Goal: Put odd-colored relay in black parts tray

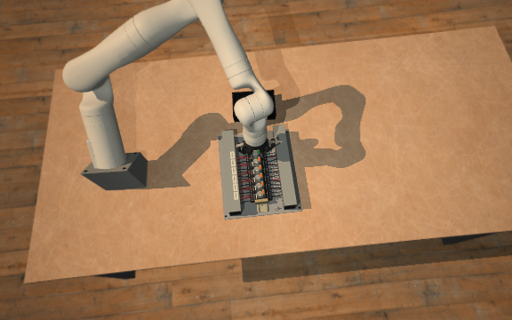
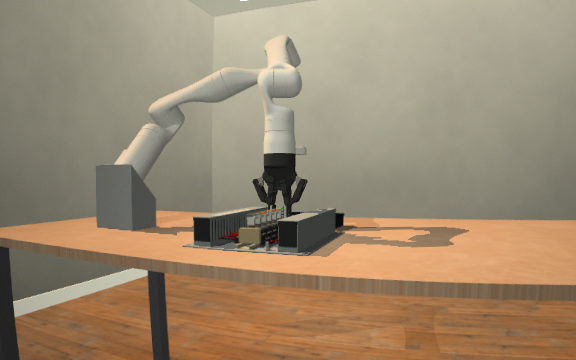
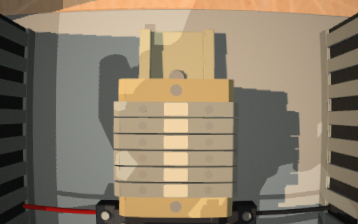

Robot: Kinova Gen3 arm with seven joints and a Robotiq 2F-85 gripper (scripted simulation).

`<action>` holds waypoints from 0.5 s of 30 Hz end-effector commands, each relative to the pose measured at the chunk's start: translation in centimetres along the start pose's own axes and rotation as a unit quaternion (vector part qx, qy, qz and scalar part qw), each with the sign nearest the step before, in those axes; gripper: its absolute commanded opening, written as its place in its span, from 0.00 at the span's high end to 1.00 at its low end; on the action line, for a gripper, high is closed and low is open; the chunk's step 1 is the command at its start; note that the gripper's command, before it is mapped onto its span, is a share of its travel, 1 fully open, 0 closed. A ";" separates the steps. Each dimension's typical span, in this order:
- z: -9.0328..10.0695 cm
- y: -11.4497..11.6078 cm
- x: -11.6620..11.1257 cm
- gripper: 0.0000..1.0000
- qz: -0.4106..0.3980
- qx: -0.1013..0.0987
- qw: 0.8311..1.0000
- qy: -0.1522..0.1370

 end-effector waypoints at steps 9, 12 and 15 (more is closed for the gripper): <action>0.1 0.3 0.1 1.00 0.000 -0.011 1.000 0.002; 0.1 0.3 0.1 1.00 0.000 -0.011 1.000 0.002; 0.1 0.3 0.1 1.00 0.000 -0.011 1.000 0.001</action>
Point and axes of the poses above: the point where the finger pads meet when closed, its own z axis back along the fingers, its own y axis across the jaws, x = y × z, the point moved 8 cm from there along z, back along the fingers, and after that the axes turned 10 degrees about z, right-handed, at the moved point
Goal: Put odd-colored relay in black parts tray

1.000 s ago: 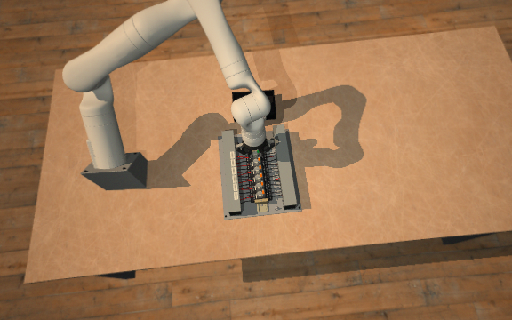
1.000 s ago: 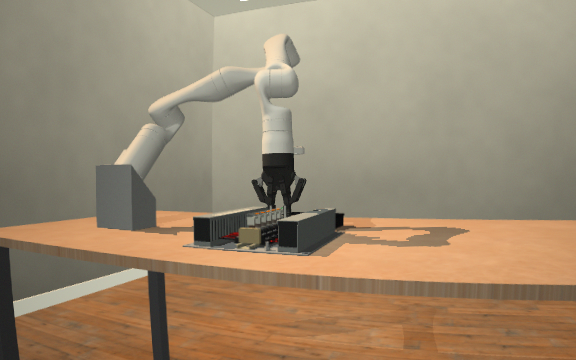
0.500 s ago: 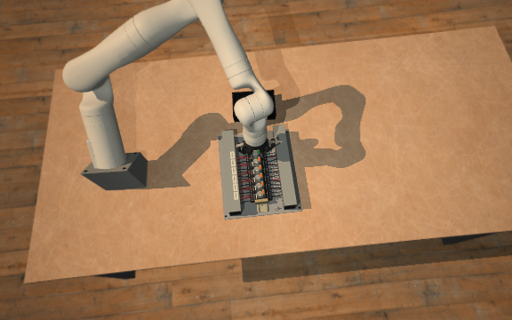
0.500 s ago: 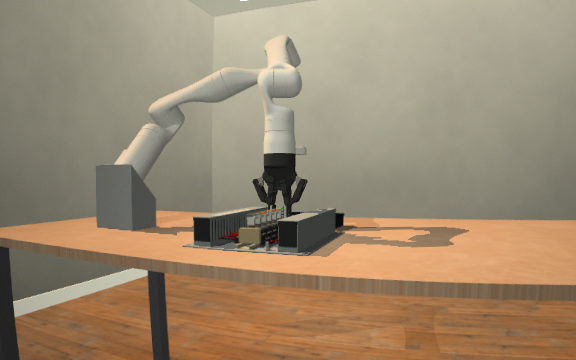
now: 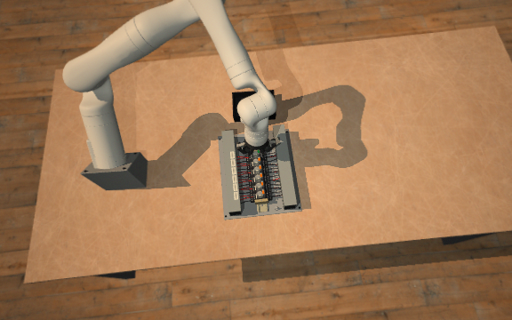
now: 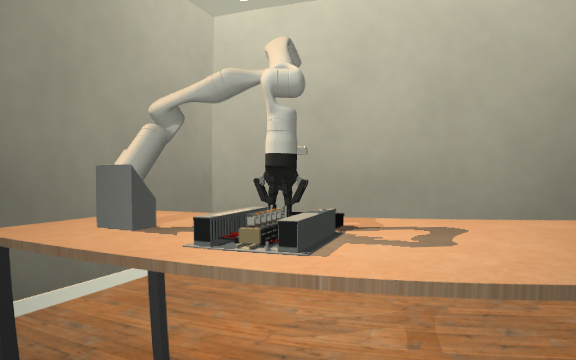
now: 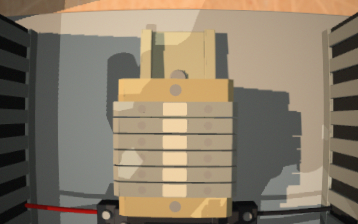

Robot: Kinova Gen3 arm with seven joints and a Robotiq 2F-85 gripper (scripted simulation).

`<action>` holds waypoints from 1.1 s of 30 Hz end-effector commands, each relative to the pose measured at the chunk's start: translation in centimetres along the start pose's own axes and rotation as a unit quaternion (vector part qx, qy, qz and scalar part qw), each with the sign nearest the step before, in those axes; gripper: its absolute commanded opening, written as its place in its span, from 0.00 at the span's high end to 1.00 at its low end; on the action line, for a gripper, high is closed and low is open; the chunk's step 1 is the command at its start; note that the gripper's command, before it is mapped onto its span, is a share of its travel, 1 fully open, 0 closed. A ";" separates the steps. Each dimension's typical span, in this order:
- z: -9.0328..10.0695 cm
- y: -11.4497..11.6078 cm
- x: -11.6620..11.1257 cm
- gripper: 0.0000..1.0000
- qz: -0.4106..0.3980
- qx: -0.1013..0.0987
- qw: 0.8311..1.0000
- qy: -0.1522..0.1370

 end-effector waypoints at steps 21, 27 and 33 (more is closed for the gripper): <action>0.1 -0.3 0.0 1.00 0.000 0.018 1.000 -0.004; 0.1 -0.5 -0.1 1.00 0.000 0.026 1.000 -0.005; 0.1 -0.5 -0.1 1.00 0.000 0.028 1.000 -0.005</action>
Point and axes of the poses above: the point where the finger pads meet when closed, its own z axis back along the fingers, its own y axis across the jaws, x = y × z, the point moved 8 cm from there along z, back along the fingers, and after that the axes turned 10 degrees about z, right-handed, at the moved point
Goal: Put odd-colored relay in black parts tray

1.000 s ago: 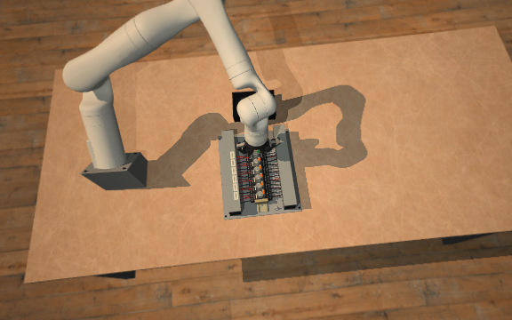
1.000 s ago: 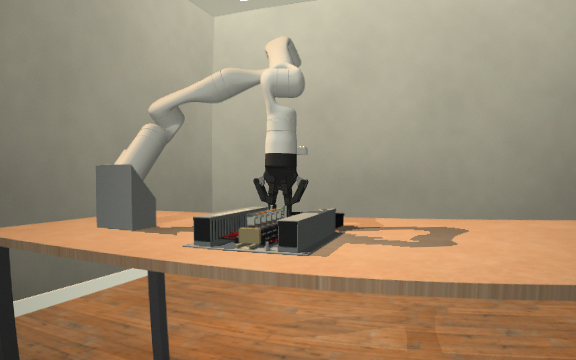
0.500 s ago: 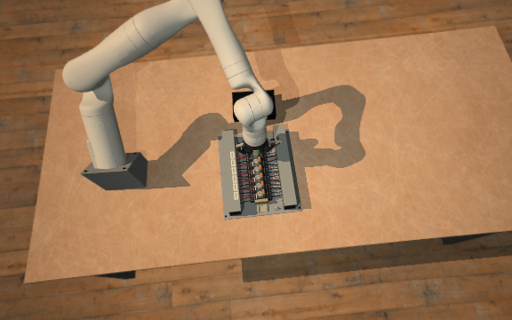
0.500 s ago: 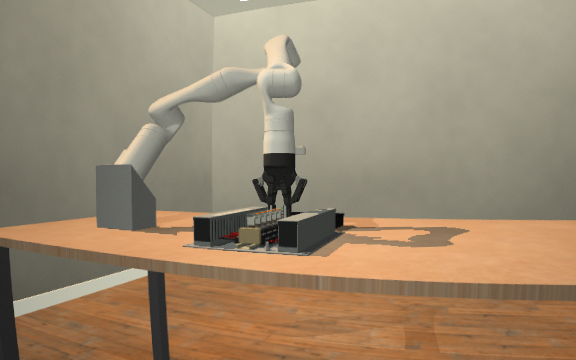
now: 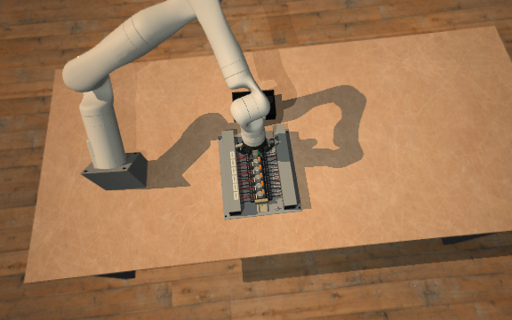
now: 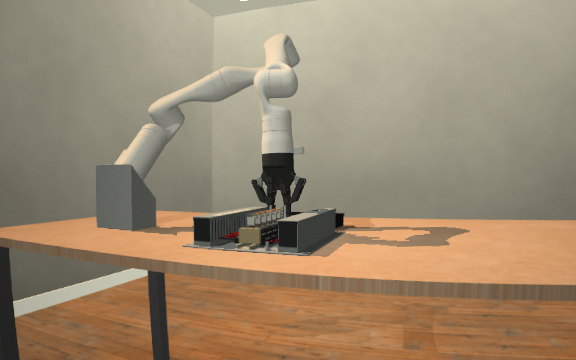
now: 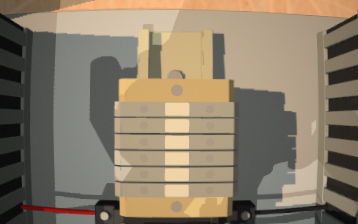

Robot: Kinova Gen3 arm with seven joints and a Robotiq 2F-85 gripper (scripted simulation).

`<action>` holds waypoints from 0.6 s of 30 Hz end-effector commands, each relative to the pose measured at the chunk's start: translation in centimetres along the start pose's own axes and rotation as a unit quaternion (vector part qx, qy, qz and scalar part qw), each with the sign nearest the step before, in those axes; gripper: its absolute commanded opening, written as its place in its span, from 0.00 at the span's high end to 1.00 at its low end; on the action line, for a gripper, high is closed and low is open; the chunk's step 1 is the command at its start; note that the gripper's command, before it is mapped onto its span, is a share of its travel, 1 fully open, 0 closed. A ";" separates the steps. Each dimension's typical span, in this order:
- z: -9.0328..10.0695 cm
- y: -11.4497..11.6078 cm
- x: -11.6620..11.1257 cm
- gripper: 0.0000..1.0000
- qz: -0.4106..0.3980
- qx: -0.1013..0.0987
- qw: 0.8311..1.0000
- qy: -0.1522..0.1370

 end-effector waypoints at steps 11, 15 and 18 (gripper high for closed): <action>0.1 -0.2 0.0 1.00 0.000 0.013 1.000 -0.003; 0.1 -0.2 0.0 1.00 0.000 0.014 1.000 -0.003; 0.1 -0.2 0.0 1.00 0.000 0.013 1.000 -0.003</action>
Point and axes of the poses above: the point where the finger pads meet when closed, its own z axis back along the fingers, its own y axis across the jaws, x = y × z, the point moved 8 cm from there along z, back along the fingers, and after that the axes turned 10 degrees about z, right-handed, at the moved point
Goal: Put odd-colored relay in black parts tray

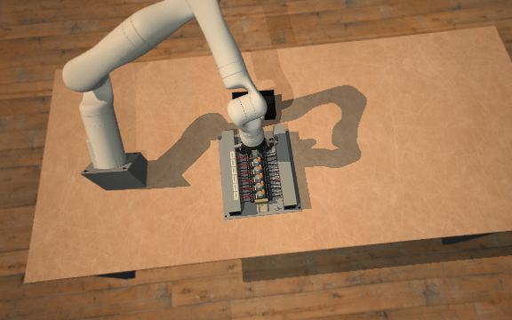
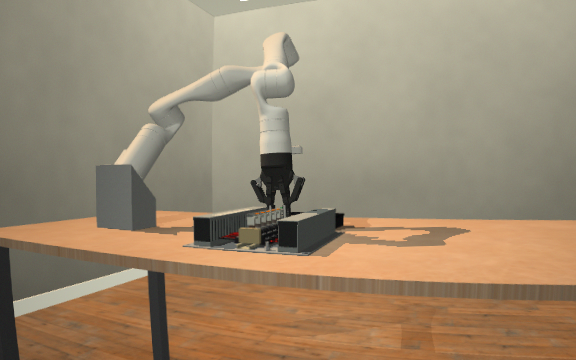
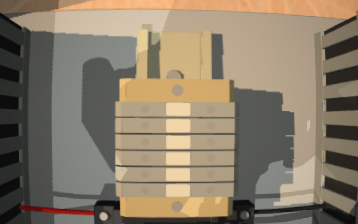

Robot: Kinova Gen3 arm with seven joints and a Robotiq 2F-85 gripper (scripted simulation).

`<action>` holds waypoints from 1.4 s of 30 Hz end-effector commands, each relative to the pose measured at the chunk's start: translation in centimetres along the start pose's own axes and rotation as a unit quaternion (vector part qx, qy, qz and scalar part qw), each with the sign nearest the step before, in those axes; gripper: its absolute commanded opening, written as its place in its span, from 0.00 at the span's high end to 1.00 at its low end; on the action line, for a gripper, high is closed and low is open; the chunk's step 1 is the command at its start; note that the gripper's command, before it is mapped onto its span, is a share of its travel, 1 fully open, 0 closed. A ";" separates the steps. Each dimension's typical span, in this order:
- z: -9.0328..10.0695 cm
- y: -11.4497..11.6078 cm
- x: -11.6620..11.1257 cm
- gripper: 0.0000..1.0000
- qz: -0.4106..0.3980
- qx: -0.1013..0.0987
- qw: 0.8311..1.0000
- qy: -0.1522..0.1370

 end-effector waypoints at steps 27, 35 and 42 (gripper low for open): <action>0.1 0.6 0.1 1.00 0.000 -0.024 1.000 0.004; 0.1 0.6 0.1 1.00 0.000 -0.026 1.000 0.004; 0.1 0.8 0.2 1.00 0.000 -0.035 0.999 0.006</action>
Point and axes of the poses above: the point where the finger pads meet when closed, its own z axis back along the fingers, its own y axis across the jaws, x = y × z, the point moved 8 cm from there along z, back along the fingers, and after that the axes turned 10 degrees about z, right-handed, at the moved point
